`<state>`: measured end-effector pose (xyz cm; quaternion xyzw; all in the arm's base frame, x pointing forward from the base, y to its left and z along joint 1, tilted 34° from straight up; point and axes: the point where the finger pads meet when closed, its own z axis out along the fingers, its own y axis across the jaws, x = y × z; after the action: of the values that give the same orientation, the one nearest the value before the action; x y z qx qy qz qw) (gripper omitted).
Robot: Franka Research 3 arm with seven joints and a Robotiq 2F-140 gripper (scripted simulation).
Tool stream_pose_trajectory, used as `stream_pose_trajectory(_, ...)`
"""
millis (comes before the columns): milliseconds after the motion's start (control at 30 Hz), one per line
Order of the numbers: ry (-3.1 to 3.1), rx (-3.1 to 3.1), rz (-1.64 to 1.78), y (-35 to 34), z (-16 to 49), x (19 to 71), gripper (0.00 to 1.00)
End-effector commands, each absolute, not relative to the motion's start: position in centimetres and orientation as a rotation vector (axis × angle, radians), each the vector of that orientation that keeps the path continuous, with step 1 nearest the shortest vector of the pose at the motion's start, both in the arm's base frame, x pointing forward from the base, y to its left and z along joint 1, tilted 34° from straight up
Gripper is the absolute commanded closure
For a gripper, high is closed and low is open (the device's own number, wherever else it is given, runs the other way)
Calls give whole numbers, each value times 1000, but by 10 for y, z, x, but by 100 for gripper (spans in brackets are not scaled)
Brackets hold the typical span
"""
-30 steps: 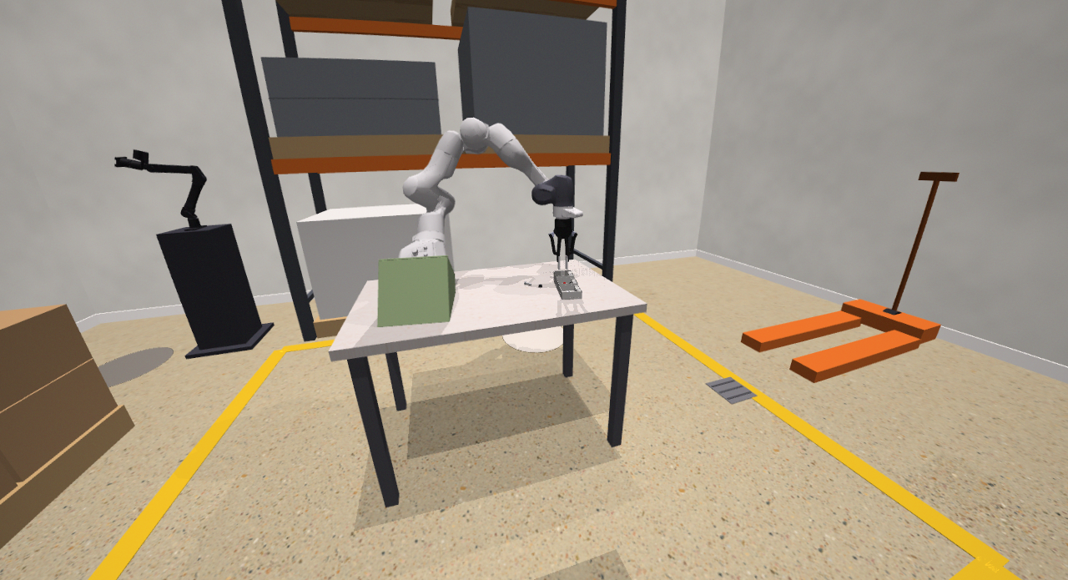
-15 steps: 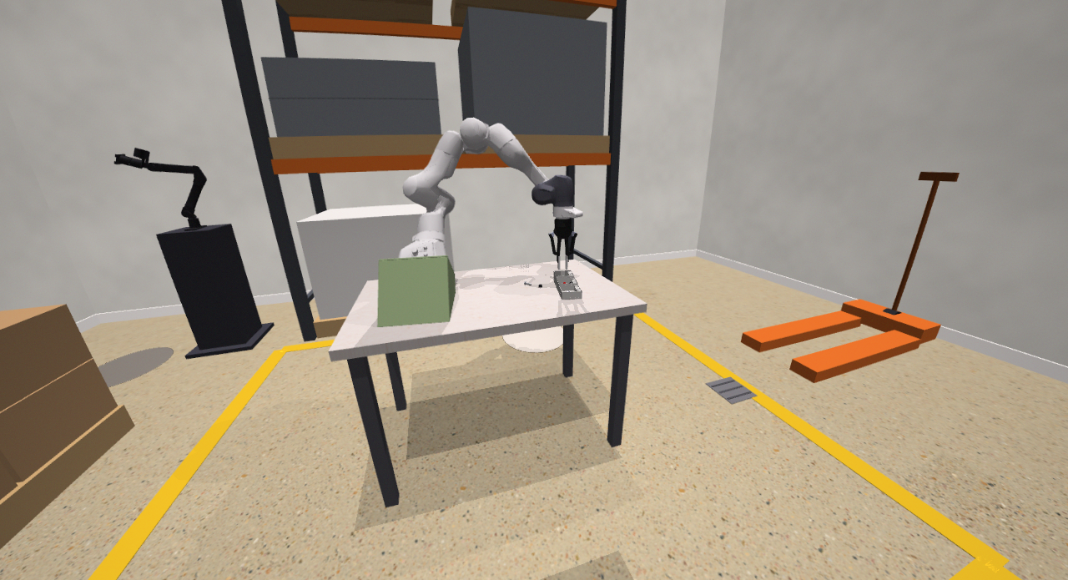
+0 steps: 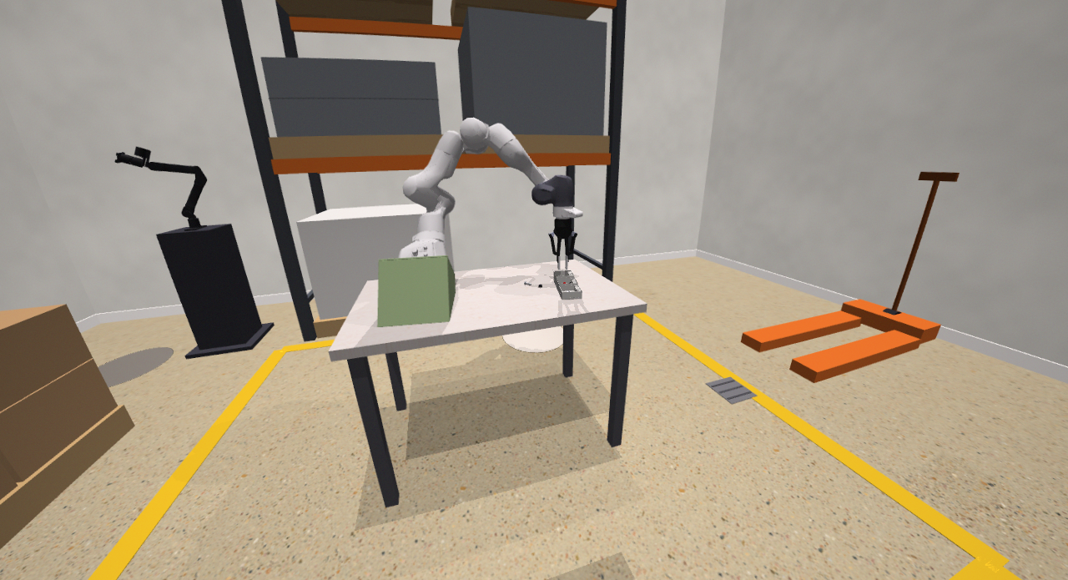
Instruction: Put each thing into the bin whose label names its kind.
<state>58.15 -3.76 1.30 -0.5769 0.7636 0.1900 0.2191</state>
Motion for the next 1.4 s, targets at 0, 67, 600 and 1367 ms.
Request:
stream_pose_trajectory(0, 2113, -1592, 531, -37, 14, 581, 81)
stream_pose_trajectory(67, 2113, -1592, 531, -37, 14, 581, 81)
stream_pose_trajectory(600, 2113, -1592, 531, -37, 14, 581, 81)
stream_pose_trajectory(1367, 2113, -1592, 531, -58, 48, 575, 0)
